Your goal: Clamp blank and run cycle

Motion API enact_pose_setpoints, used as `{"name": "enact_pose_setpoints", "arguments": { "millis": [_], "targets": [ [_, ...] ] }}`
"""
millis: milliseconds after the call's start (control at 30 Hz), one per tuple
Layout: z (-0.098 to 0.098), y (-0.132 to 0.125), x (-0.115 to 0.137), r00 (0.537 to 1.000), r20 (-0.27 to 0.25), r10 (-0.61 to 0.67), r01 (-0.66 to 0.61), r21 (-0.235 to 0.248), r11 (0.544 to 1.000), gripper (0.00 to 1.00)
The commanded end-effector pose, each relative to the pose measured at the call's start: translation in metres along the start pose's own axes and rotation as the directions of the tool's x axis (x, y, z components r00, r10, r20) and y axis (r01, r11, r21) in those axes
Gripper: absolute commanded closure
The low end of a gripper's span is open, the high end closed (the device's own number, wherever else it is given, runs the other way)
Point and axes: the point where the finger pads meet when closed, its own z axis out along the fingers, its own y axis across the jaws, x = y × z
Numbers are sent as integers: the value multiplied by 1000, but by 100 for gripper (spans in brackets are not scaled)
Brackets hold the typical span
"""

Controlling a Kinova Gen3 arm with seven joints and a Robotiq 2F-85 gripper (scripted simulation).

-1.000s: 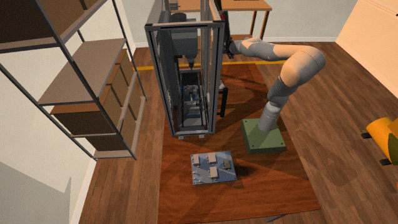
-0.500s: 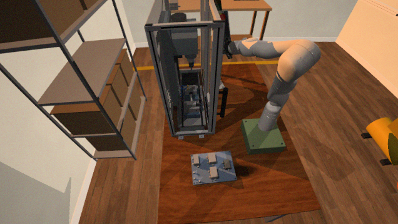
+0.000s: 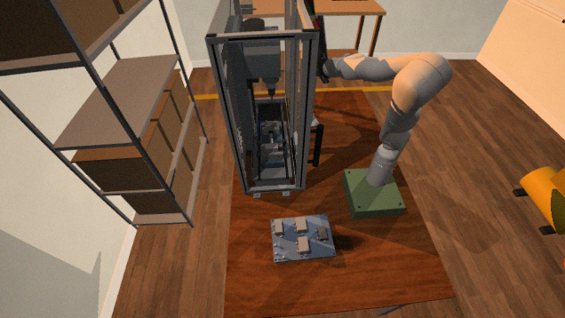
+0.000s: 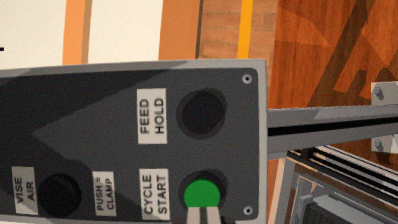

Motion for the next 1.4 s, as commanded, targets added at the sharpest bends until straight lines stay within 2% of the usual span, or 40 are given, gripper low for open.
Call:
{"name": "enact_pose_setpoints", "arguments": {
  "millis": [0, 267, 433, 1367],
  "targets": [
    [1, -1, 0, 1000, 0, 0, 0, 1, 1000, 90],
    [1, -1, 0, 1000, 0, 0, 0, 1, 1000, 90],
    [9, -1, 0, 1000, 0, 0, 0, 1, 1000, 90],
    [13, -1, 0, 1000, 0, 0, 0, 1, 1000, 90]
  ]
}}
